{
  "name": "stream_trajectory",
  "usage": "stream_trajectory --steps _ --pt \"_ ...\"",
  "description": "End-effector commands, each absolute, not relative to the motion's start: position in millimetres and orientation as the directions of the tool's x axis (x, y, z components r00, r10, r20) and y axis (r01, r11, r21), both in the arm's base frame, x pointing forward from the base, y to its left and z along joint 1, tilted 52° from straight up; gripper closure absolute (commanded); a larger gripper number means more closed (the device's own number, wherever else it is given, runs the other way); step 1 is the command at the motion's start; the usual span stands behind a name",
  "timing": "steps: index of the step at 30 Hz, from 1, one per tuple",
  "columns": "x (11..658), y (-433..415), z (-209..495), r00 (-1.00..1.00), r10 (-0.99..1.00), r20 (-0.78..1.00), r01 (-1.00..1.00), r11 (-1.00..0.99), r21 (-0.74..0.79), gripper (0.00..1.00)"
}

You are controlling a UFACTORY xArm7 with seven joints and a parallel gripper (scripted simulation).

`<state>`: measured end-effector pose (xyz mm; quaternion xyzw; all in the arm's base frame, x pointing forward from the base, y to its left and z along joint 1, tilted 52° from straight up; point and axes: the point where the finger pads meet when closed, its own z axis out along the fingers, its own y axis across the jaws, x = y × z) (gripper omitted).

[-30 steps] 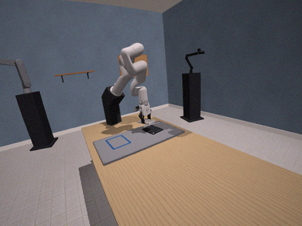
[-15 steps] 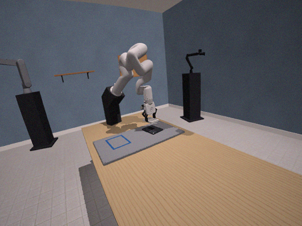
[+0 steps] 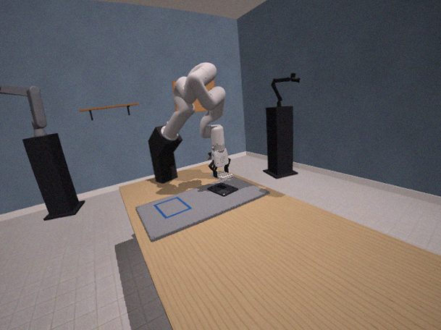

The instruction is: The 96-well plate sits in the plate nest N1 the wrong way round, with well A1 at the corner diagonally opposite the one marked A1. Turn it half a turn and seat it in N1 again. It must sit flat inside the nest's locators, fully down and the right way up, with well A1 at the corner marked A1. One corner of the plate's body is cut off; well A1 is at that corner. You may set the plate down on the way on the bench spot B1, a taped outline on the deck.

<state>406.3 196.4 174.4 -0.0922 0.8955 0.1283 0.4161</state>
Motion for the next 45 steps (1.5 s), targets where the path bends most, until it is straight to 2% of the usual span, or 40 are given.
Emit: stream_trajectory --steps 1,45 --pt "406.1 196.5 174.5 -0.636 -0.059 -0.769 -0.273 0.95 0.153 1.0" --pt "430.0 205.6 153.3 -0.636 -0.059 -0.769 -0.273 0.95 0.152 1.0"
